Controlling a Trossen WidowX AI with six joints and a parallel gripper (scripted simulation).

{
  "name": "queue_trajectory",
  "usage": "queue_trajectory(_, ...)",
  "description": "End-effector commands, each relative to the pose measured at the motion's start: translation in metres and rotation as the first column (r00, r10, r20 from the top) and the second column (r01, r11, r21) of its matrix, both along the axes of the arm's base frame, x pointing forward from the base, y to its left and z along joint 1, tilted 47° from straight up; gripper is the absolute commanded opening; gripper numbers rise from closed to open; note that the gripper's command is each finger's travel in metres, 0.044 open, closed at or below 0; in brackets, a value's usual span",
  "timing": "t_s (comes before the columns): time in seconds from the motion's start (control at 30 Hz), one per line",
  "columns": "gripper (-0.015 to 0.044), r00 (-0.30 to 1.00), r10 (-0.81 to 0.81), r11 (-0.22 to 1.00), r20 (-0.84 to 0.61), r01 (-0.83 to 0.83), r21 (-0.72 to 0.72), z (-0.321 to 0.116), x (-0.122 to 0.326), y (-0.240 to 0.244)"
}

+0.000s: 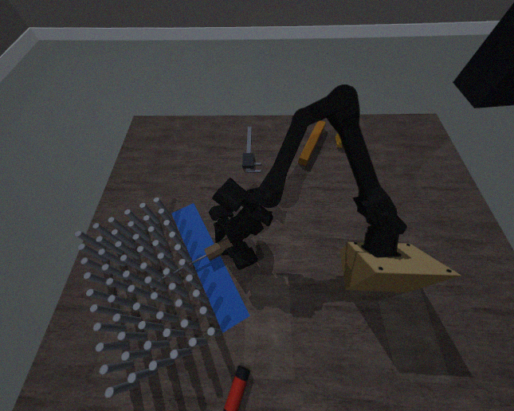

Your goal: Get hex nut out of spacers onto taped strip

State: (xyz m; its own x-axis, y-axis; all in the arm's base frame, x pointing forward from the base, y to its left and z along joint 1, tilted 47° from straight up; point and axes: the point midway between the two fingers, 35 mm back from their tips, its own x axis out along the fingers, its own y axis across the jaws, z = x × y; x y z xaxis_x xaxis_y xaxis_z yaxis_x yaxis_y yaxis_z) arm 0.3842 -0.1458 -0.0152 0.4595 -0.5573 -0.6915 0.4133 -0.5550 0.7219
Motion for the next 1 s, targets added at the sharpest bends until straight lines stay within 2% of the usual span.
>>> queue_trajectory(0.0, 0.0000, 1.000, 0.008, 1.000, 0.001, -0.008, 0.003, -0.001, 0.000, 0.000)
queue_trajectory(0.97, 0.0000, 1.000, 0.006, 1.000, 0.001, -0.006, 0.003, 0.005, -0.018, -0.004)
